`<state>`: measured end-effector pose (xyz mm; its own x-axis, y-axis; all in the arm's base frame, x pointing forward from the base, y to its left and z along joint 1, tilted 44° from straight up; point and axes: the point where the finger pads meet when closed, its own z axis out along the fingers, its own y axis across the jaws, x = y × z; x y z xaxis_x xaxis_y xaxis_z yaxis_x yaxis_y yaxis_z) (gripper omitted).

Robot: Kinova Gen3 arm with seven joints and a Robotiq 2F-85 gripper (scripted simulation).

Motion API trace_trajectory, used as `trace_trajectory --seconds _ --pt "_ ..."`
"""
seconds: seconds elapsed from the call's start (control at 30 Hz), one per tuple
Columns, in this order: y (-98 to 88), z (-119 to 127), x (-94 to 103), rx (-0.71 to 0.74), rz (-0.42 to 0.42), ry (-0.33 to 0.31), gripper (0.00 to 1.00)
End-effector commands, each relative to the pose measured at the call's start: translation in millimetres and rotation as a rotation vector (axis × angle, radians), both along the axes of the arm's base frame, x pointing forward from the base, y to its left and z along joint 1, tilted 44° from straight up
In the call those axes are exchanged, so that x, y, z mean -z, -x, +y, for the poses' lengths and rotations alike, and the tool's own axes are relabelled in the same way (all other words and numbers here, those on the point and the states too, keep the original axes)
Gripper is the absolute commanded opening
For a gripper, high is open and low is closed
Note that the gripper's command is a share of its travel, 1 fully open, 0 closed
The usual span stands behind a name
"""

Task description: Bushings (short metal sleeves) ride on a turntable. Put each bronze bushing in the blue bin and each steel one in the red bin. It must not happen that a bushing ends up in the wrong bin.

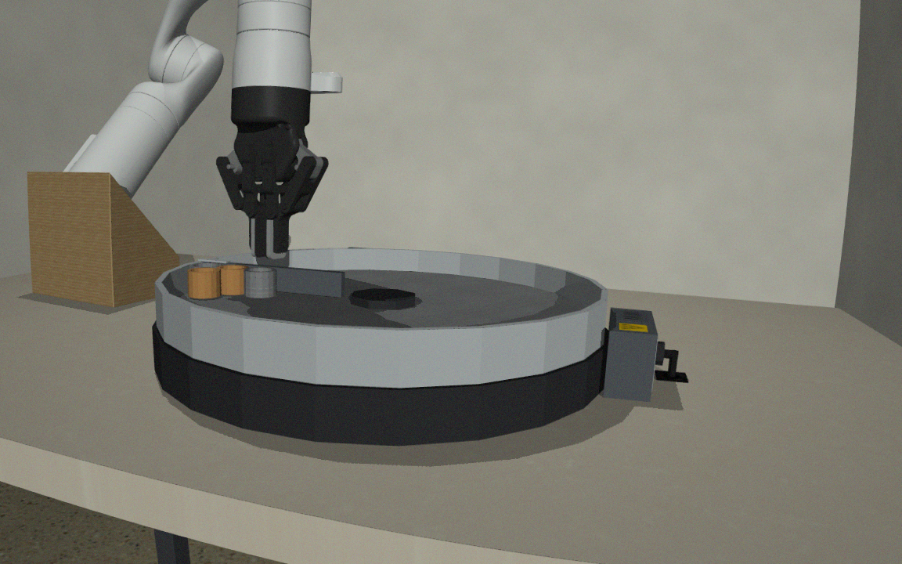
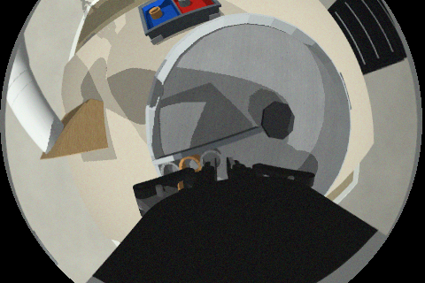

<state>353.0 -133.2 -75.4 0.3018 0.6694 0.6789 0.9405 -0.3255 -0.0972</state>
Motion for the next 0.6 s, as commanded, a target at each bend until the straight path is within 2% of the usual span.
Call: trace_trajectory --seconds 0.0,0.57 --pt "0.3 6.2 4.3 -0.004 0.003 -0.007 0.14" --pt "-0.8 10.6 9.0 -0.004 0.003 -0.006 0.14"
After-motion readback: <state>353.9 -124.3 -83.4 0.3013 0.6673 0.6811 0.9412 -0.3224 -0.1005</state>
